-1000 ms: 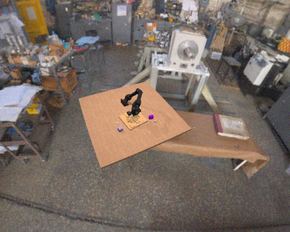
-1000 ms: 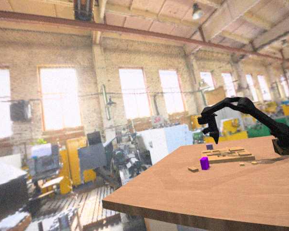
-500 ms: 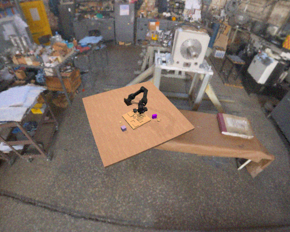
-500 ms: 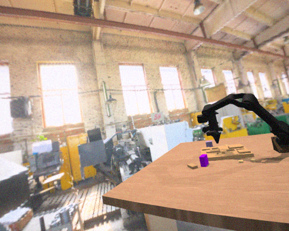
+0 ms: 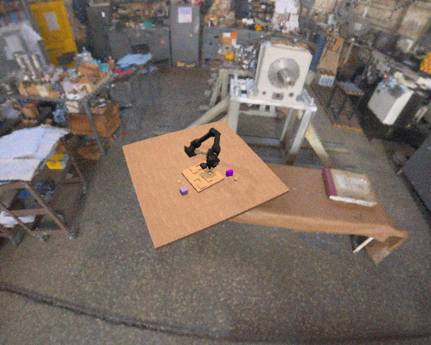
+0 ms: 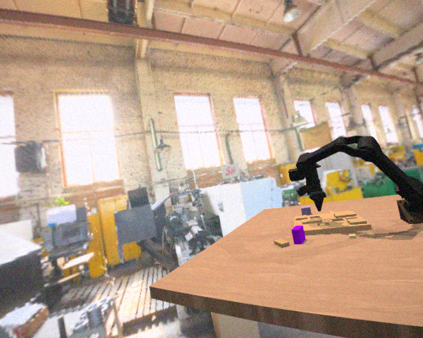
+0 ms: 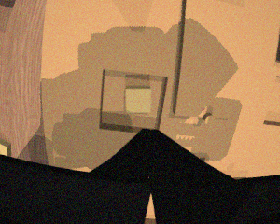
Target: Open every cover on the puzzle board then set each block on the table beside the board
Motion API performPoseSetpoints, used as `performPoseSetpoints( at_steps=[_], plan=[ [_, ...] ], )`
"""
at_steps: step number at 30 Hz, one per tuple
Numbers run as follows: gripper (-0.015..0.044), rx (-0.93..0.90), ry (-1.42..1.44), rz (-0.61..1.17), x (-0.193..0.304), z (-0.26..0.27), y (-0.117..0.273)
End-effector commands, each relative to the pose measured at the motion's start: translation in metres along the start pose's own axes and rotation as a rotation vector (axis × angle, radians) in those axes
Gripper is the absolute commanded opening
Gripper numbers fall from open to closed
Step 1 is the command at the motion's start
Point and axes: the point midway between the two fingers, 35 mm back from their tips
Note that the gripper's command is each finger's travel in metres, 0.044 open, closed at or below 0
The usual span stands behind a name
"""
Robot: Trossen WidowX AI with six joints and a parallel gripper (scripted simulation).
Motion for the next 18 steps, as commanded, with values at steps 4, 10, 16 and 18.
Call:
performPoseSetpoints(
  at_steps=[4, 10, 16, 18],
  plan=[
    [0.0000, 0.000, 0.874, -0.012, 0.0003, 0.0047, 0.0015],
    [0.0000, 0.003, 1.308, -0.012, 0.0019, 0.0041, 0.0014],
    [0.0000, 0.005, 1.609, -0.012, 0.0023, 0.0031, 0.0014],
    [0.0000, 0.005, 1.669, -0.012, 0.0018, 0.0027, 0.0014]
  ],
)
Point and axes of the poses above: the point midway between the two fingers, 35 mm back from their tips, its own y axis back along the fingers, its own z axis across the jaws, x = y × z, and after that the axes turned 7 degrees about -y, right-handed
